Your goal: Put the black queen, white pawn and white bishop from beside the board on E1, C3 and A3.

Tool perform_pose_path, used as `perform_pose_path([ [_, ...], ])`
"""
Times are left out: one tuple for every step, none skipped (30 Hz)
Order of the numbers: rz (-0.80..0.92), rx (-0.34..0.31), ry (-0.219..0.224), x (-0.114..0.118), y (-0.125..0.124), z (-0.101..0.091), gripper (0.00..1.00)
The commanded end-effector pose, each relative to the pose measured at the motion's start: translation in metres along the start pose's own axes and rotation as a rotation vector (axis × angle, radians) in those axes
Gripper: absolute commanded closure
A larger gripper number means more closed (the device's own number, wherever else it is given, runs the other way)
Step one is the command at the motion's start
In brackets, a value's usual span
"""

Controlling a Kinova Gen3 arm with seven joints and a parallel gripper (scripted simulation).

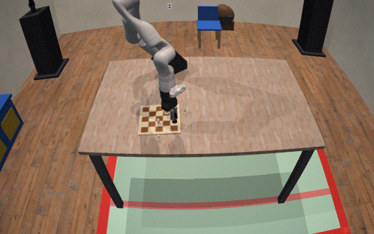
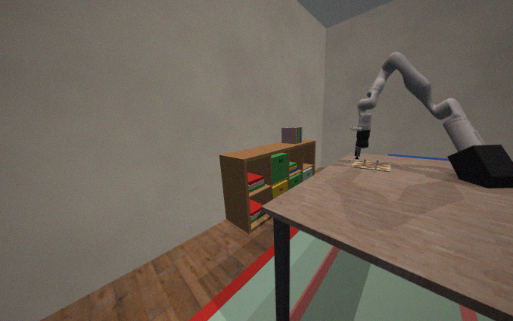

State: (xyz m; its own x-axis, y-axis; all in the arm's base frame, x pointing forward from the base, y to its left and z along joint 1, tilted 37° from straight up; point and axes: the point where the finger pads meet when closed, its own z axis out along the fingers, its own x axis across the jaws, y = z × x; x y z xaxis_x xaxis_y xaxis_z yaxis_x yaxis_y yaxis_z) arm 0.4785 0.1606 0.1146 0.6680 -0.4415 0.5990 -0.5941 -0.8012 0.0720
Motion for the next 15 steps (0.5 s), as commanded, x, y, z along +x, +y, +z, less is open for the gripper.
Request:
perform_pose_path([
  [0.0, -0.025, 0.003, 0.001, 0.007, 0.021, 1.0],
  [0.0, -0.025, 0.003, 0.001, 0.007, 0.021, 1.0],
  [0.0, -0.025, 0.003, 0.001, 0.007, 0.021, 1.0],
  [0.0, -0.025, 0.003, 0.001, 0.007, 0.025, 1.0],
  [0.0, -0.025, 0.003, 0.001, 0.007, 0.029, 1.0],
  [0.0, -0.025, 0.003, 0.001, 0.007, 0.032, 1.0],
  [0.0, -0.025, 0.003, 0.001, 0.007, 0.036, 1.0],
  [0.0, -0.025, 0.003, 0.001, 0.007, 0.038, 1.0],
  [0.0, -0.025, 0.003, 0.001, 0.007, 0.041, 1.0],
  [0.0, -0.025, 0.003, 0.001, 0.007, 0.042, 1.0],
  [0.0, -0.025, 0.003, 0.001, 0.007, 0.044, 1.0],
  [0.0, -0.025, 0.003, 0.001, 0.007, 0.045, 1.0],
  [0.0, -0.025, 0.003, 0.001, 0.007, 0.045, 1.0],
  [0.0, -0.025, 0.003, 0.001, 0.007, 0.046, 1.0],
  [0.0, -0.025, 0.003, 0.001, 0.007, 0.046, 1.0],
])
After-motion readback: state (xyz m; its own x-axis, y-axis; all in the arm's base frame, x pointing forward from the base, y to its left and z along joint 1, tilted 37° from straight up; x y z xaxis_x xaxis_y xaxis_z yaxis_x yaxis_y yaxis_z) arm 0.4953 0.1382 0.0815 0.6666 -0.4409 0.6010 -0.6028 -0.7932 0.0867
